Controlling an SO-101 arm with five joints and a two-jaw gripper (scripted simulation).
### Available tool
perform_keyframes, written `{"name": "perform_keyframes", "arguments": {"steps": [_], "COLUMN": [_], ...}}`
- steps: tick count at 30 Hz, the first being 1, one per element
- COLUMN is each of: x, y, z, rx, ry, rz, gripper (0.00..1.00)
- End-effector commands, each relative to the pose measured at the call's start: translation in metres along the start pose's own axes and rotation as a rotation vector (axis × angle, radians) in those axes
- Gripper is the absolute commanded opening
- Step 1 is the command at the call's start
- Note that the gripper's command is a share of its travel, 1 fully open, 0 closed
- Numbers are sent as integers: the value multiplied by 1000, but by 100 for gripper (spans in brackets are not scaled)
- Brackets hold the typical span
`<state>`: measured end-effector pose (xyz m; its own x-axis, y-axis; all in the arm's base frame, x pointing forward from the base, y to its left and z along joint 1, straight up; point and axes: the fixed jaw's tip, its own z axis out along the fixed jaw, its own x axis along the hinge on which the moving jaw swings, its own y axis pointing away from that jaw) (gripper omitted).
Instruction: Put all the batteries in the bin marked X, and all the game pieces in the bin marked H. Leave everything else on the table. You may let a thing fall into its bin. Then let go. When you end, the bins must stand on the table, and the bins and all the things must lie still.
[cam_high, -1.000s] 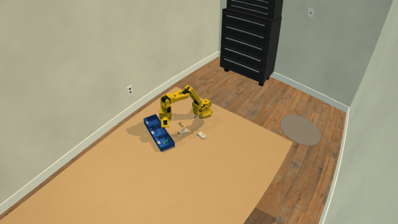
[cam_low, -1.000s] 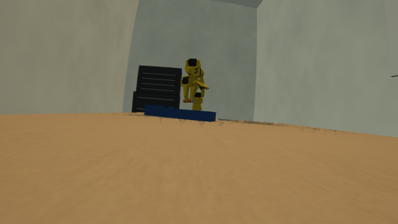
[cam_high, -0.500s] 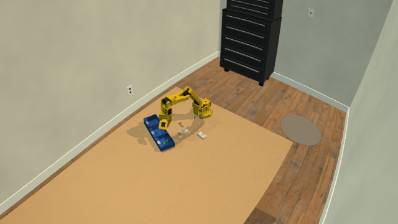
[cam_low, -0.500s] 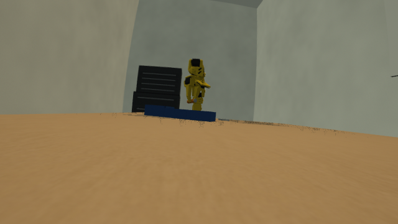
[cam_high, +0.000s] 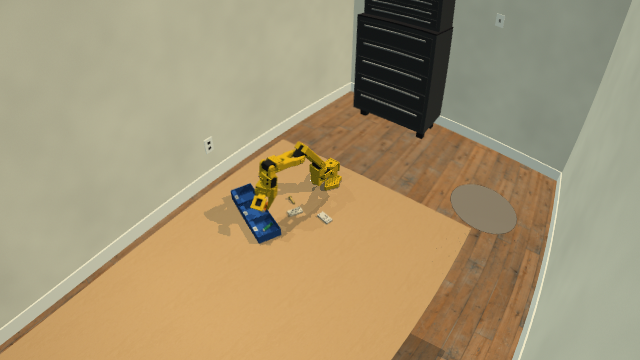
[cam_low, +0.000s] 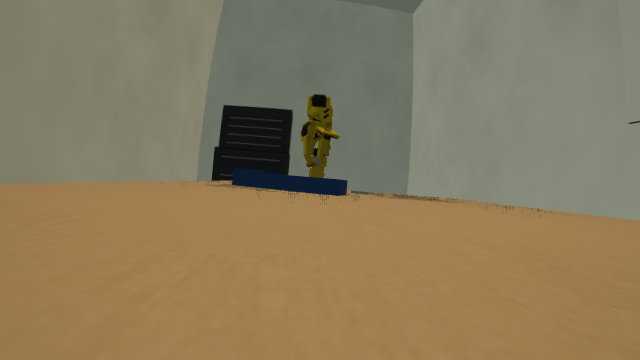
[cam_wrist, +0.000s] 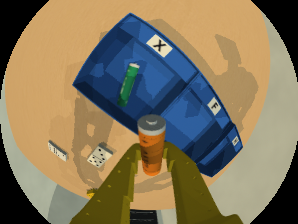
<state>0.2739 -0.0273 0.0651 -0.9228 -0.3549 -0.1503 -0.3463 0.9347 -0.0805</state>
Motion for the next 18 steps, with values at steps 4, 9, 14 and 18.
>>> {"name": "perform_keyframes", "arguments": {"steps": [4,9,14,18], "x": [-9,-16,-28,-32], "y": [0,1,4,5], "z": [-11,-10,-9,-8], "rx": [22,26,29,28], "ry": [-51,-74,-113,-130], "rz": [13,80,191,239], "gripper": [0,0,0,0]}}
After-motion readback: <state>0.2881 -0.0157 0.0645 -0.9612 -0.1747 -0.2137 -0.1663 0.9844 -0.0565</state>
